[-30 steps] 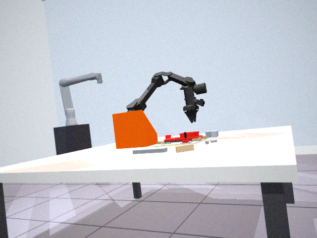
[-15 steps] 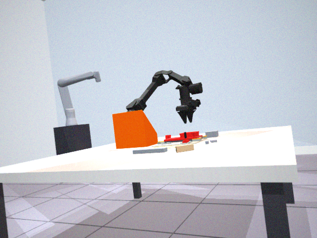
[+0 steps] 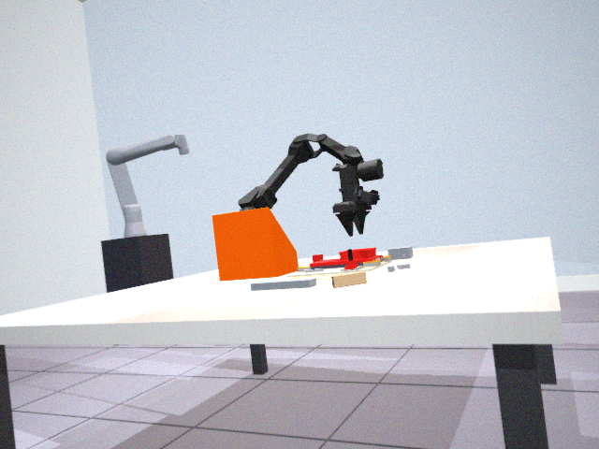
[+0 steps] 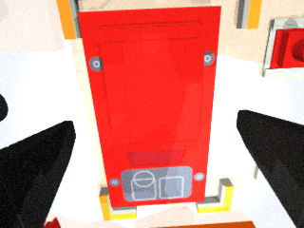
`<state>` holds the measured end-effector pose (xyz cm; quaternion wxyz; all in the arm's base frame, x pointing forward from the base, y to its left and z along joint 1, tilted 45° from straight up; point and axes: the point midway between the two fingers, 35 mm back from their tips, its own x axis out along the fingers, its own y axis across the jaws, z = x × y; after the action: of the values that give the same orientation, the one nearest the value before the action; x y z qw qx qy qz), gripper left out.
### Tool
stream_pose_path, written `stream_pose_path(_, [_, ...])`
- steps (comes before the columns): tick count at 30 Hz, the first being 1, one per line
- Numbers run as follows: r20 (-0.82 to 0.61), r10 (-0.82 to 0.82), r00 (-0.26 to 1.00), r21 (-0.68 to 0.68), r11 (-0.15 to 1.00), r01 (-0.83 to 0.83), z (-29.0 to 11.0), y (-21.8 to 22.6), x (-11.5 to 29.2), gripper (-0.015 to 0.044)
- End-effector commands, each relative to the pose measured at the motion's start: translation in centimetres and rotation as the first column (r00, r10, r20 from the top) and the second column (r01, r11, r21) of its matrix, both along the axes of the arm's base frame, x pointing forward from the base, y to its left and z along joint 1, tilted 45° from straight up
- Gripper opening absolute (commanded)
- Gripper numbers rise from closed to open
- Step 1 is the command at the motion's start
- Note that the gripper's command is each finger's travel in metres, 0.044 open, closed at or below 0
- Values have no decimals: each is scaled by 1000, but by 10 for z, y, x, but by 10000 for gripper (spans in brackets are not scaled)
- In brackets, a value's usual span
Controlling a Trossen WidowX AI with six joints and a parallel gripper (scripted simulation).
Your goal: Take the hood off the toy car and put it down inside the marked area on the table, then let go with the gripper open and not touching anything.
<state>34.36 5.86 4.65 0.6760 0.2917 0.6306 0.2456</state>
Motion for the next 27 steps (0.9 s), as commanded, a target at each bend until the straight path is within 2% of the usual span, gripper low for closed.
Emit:
stream_pose_path(1, [-6,-3,1000,-1,1000,3,-3,1,0,440])
stream_pose_path(27, [-6,-3,1000,0,1000,3,-15,13,1,440])
